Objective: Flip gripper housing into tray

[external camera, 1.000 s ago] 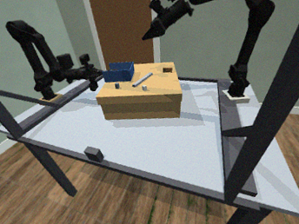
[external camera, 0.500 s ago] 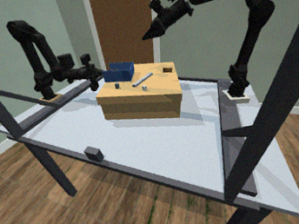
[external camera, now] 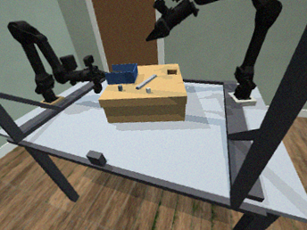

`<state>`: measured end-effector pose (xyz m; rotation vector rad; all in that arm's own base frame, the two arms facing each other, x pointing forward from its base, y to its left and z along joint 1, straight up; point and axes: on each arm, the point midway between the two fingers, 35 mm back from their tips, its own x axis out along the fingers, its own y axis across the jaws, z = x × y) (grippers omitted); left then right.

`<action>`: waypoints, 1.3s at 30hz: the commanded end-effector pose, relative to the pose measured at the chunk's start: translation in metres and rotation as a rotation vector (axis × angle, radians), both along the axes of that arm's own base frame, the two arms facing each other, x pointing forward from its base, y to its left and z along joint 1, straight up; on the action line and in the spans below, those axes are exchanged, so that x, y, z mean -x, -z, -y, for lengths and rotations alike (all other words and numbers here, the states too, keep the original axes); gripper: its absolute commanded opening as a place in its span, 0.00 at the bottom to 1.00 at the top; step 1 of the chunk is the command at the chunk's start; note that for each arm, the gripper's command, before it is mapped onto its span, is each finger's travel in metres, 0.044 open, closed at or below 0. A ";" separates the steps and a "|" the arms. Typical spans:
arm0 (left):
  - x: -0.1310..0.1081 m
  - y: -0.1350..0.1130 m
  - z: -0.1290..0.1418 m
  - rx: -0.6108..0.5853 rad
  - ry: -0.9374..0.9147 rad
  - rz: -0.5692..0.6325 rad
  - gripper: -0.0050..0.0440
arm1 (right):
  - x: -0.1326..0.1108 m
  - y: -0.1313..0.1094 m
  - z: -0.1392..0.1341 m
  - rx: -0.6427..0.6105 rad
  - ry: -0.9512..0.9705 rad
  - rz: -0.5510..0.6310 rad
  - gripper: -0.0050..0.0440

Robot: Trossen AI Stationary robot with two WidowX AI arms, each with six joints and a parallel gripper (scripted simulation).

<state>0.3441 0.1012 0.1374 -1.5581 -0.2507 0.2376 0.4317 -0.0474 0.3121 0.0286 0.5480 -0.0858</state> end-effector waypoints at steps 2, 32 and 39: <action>-0.004 -0.004 -0.001 -0.003 0.003 0.009 0.10 | 0.003 -0.013 0.000 0.008 0.000 0.030 0.99; -0.013 -0.004 -0.003 -0.003 0.003 0.010 0.10 | 0.003 -0.013 0.000 0.008 0.000 0.030 0.99; -0.016 -0.004 -0.003 -0.003 0.003 0.010 0.10 | 0.003 -0.013 0.000 0.008 0.000 0.030 0.99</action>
